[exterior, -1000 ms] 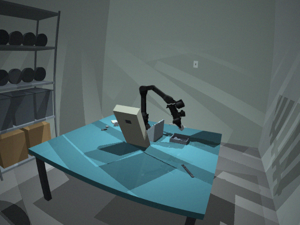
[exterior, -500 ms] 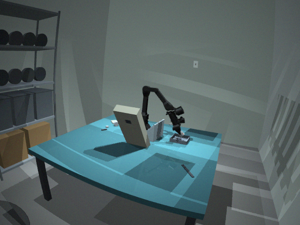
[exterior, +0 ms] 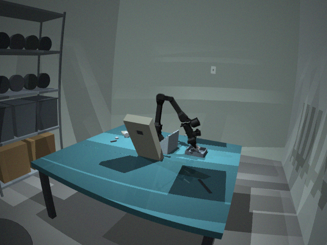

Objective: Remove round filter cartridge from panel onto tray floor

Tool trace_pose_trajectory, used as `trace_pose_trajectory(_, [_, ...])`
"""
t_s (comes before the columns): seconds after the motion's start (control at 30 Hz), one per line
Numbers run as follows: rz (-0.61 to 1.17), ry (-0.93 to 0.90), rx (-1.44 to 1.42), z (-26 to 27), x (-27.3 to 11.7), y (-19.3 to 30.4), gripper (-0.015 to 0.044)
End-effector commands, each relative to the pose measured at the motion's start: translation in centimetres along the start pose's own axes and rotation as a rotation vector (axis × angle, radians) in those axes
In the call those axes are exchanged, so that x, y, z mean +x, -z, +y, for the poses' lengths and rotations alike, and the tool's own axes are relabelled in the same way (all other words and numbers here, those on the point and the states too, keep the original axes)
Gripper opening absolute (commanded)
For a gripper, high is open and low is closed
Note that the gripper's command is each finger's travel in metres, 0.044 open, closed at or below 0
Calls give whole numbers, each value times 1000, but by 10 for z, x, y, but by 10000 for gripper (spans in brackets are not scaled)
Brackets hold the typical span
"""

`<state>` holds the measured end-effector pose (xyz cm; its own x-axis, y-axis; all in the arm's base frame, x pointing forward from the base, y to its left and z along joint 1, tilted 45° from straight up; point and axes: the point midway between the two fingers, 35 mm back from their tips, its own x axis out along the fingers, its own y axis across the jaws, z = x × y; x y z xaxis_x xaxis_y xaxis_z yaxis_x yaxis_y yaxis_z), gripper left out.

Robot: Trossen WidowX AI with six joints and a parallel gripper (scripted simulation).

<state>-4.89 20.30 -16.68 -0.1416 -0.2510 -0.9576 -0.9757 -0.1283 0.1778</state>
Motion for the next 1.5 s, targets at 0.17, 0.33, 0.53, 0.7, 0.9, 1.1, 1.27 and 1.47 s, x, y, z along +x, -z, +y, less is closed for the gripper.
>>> trace_pose_trajectory(0.17, [-1, 0, 0, 0, 0, 0, 440])
trace_pose_trajectory(0.33, [-2, 0, 0, 0, -21, -15, 440])
trace_pose_trajectory(0.53, [-2, 1, 0, 0, -61, -35, 440])
trace_pose_trajectory(0.7, [-12, -3, 4, 1, -49, -33, 440])
trace_pose_trajectory(0.9, [-12, -3, 4, 1, -49, -33, 440])
trace_pose_trajectory(1.1, [-12, -3, 4, 1, -49, -33, 440])
trace_pose_trajectory(1.27, [-12, -3, 4, 1, -49, -33, 440])
trace_pose_trajectory(1.47, [-12, -3, 4, 1, -49, -33, 440])
